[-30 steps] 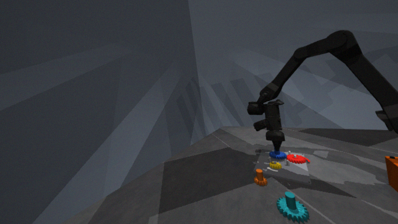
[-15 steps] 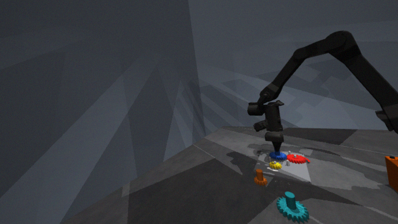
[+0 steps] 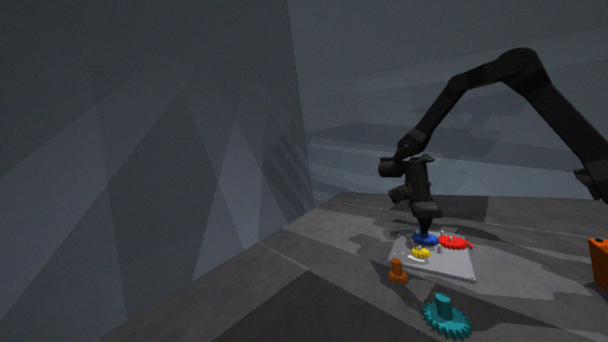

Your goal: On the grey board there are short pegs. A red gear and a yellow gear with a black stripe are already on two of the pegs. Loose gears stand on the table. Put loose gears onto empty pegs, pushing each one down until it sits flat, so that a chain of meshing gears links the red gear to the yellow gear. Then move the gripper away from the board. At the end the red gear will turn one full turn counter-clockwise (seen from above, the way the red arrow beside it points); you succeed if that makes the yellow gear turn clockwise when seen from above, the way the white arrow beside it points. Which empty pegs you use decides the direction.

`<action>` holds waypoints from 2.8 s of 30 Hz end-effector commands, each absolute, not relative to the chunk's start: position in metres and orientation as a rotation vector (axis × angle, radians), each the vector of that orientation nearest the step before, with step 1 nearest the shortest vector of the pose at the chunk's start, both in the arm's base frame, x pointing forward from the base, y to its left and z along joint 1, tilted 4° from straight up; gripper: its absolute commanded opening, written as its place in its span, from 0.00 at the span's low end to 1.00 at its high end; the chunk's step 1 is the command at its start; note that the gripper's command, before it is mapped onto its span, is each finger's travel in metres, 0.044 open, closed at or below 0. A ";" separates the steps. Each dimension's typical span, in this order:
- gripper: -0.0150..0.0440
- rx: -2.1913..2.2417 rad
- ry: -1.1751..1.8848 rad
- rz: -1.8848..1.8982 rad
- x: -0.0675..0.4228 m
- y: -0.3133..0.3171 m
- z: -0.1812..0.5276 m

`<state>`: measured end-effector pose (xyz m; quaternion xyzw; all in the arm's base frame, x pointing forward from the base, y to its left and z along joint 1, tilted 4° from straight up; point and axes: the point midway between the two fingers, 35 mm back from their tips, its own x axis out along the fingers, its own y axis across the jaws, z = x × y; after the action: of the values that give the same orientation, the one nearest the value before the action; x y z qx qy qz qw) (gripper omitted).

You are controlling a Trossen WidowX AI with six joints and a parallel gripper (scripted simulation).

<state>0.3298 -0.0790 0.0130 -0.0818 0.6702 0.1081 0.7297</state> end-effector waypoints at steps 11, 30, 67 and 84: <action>0.39 -0.106 1.482 0.172 0.331 -0.078 0.012; 0.58 -0.087 1.479 0.150 0.330 -0.076 0.053; 1.00 -0.010 1.483 0.112 0.371 0.103 0.037; 1.00 -0.010 1.483 0.112 0.372 0.104 0.016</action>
<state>0.3731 0.1049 0.0196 -0.0053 0.6738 0.0551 0.7368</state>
